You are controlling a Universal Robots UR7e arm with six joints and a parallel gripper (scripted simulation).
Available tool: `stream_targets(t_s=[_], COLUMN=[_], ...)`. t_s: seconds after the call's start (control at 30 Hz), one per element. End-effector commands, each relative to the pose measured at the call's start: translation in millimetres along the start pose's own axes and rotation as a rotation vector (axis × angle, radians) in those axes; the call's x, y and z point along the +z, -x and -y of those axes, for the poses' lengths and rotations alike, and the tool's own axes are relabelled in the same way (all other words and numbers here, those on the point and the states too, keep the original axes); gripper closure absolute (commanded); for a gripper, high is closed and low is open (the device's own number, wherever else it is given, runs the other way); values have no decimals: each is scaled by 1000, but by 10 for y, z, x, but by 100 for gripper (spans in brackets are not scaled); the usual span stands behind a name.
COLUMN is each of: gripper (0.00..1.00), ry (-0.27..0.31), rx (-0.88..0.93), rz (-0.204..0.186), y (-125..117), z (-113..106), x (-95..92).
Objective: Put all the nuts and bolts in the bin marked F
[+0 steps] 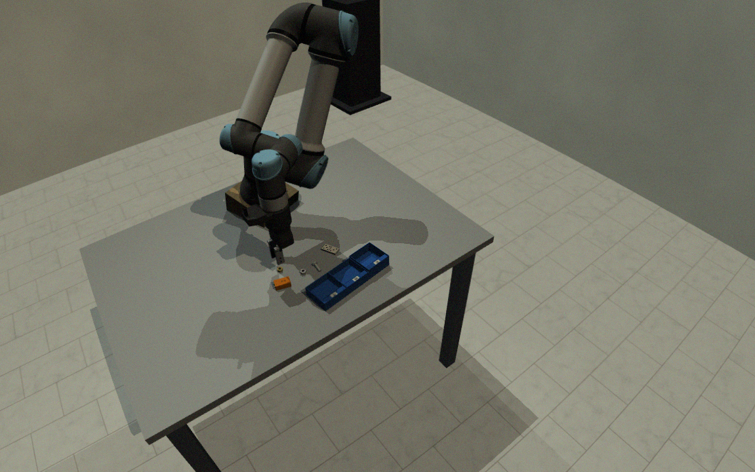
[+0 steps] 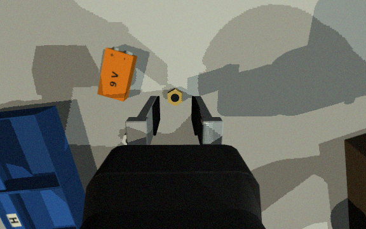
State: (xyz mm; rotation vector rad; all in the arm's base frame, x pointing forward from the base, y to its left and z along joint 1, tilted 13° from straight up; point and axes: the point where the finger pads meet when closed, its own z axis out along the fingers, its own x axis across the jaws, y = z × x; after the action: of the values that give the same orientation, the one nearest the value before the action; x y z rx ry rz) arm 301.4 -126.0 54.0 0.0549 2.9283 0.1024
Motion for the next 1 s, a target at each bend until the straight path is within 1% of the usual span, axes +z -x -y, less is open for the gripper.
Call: stream_targets(t_s=[0.0,0.03,0.17,0.33,0.7,0.97], gripper=[36,36,36,36,36,36], ry=[-2,-2,-2,-2,-2,-2], rx=[0,0,0,0,0,0], rz=[0,0,0,0,0,-1], y=[15,15,21,24,20,16], z=[15,15,20,23,19,16], x=[137,137,297,301,422,421])
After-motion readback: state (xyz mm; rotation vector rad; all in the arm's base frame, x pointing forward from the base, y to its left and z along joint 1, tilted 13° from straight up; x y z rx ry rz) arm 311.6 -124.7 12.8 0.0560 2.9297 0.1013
